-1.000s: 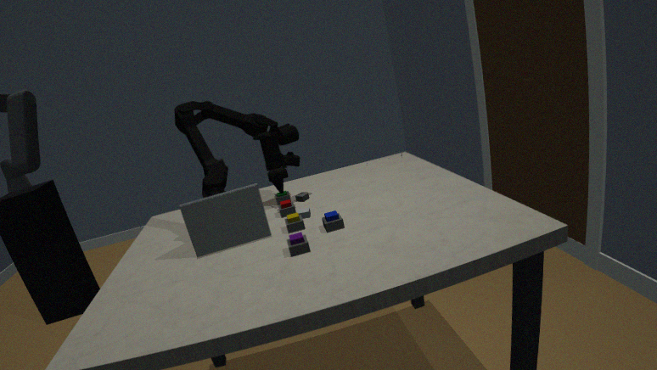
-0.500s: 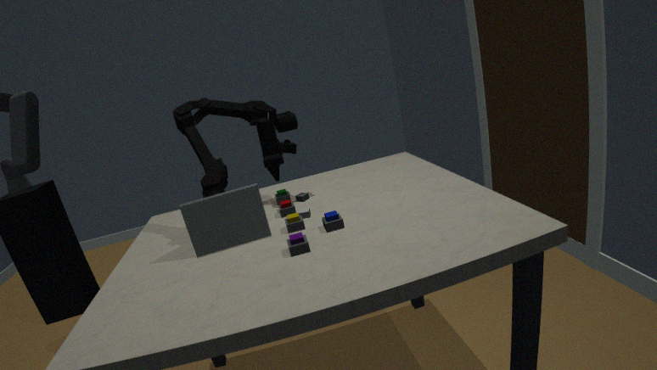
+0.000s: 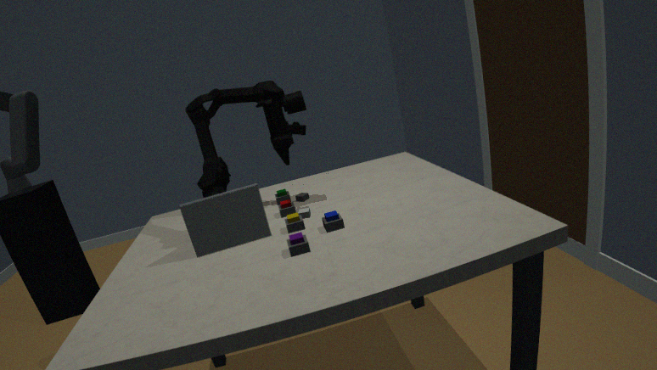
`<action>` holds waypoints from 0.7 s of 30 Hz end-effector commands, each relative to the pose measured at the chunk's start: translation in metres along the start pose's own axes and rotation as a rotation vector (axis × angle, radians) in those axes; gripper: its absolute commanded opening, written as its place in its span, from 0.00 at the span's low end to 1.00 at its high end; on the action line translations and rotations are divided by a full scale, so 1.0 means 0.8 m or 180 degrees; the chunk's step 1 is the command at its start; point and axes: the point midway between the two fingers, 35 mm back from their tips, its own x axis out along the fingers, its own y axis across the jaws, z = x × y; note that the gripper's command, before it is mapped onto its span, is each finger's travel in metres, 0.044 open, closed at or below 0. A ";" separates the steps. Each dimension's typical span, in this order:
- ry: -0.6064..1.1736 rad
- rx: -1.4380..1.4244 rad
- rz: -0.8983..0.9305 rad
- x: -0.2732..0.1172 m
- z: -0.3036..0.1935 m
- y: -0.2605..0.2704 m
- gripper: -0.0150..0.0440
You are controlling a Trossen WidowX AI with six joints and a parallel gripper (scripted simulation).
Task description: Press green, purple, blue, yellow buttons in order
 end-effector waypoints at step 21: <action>0.0077 -0.0001 0.0078 0.022 -0.047 -0.441 0.29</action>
